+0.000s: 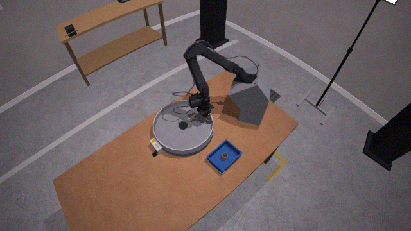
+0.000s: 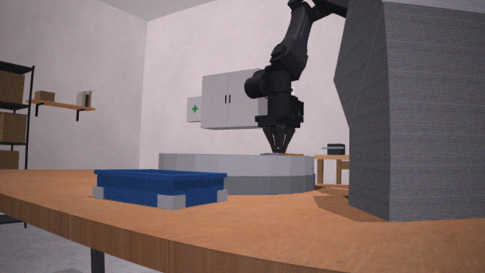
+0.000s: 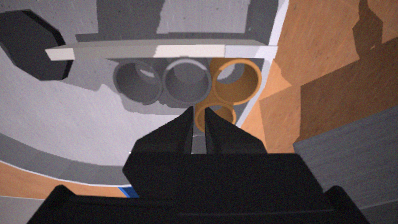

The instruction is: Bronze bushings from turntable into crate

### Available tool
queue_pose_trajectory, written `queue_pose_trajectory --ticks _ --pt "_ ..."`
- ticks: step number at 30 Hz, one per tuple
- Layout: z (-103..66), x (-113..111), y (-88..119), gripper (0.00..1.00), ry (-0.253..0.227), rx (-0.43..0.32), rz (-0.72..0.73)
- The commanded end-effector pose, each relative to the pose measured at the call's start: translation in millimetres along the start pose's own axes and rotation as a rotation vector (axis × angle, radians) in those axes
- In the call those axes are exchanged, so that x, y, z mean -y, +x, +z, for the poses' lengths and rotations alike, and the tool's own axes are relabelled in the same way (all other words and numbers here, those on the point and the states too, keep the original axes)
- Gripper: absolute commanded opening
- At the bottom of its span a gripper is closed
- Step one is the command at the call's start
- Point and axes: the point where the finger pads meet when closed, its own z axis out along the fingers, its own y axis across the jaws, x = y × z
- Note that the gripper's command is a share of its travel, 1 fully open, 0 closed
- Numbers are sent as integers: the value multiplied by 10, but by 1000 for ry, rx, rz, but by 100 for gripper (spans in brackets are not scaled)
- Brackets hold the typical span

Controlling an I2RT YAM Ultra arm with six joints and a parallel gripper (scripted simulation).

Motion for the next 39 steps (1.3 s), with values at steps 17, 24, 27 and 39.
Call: queue_pose_trajectory --ticks 17,24,27,39 --pt "-29 -66 -12 13 -16 7 -8" --pt "-29 -66 -12 13 -16 7 -8" --pt "-29 -66 -12 13 -16 7 -8" --pt "-21 -45 -31 0 -8 12 -6"
